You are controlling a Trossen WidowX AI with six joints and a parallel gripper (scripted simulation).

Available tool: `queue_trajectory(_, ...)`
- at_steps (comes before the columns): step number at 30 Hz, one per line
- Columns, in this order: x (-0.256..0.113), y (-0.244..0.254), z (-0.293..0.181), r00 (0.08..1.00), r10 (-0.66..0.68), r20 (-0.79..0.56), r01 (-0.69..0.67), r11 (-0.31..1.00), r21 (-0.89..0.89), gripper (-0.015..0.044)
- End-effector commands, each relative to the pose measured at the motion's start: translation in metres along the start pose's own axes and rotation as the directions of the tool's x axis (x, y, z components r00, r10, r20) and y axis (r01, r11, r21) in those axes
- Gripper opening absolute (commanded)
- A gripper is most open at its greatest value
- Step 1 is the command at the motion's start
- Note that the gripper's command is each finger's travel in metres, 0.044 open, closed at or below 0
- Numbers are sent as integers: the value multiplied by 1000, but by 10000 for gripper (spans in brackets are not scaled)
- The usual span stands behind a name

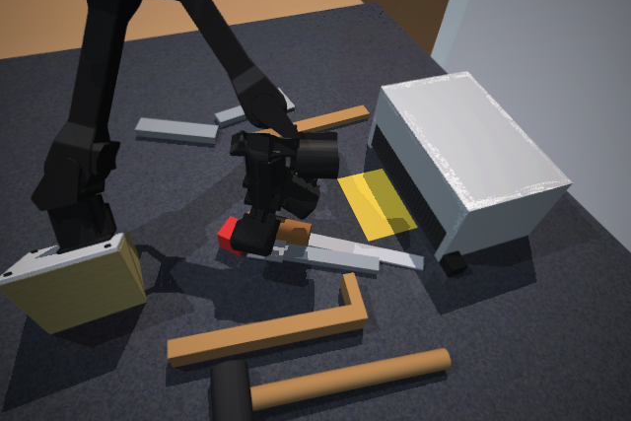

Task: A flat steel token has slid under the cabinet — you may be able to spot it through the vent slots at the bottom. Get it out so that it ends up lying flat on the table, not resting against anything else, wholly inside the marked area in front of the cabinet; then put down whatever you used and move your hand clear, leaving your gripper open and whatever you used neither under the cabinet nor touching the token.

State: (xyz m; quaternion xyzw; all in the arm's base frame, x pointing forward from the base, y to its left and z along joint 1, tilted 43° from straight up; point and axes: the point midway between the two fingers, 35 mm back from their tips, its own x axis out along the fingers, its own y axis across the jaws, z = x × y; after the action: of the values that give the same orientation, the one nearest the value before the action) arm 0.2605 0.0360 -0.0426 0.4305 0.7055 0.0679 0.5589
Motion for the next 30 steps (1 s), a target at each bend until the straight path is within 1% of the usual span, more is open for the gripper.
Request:
queue_trajectory(1,-1,-6,5,1000,-3,5,3,1000,6,0)
queue_trajectory(30,-2,-44,11,1000,-5,6,5,1000,6,0)
